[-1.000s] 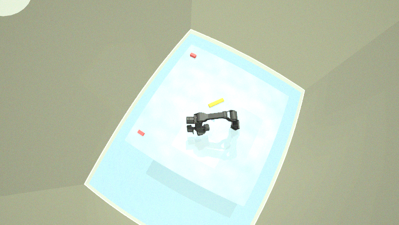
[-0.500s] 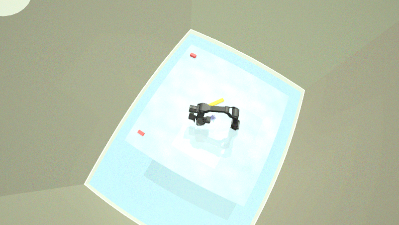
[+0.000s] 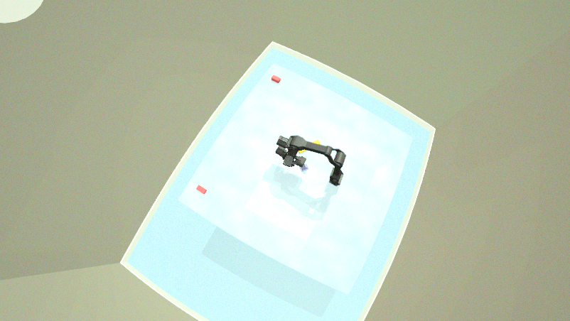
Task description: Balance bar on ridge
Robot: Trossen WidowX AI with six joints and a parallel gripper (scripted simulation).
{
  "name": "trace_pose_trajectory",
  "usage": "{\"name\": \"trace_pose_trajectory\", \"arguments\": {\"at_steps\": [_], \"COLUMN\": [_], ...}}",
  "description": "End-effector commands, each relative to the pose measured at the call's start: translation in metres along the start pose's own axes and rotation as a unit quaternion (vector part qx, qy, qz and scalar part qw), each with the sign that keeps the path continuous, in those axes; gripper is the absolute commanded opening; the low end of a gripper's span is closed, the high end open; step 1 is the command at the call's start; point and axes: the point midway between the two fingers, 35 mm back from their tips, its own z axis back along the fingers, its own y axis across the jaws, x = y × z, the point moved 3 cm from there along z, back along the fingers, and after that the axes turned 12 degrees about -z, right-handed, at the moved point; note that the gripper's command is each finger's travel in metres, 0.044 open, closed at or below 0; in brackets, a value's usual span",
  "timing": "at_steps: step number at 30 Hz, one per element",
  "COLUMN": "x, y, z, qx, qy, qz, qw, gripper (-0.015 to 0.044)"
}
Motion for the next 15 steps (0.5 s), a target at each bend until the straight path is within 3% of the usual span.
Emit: {"name": "trace_pose_trajectory", "arguments": {"at_steps": [1,15], "x": [-0.028,-0.103], "y": [-0.002,-0.001], "z": [0.004,0.019], "qx": [-0.007,-0.035], "qy": [0.02,0.064], "qz": [-0.053,-0.191], "qw": [0.998,0.979], "gripper": [0.0315,0.0315]}}
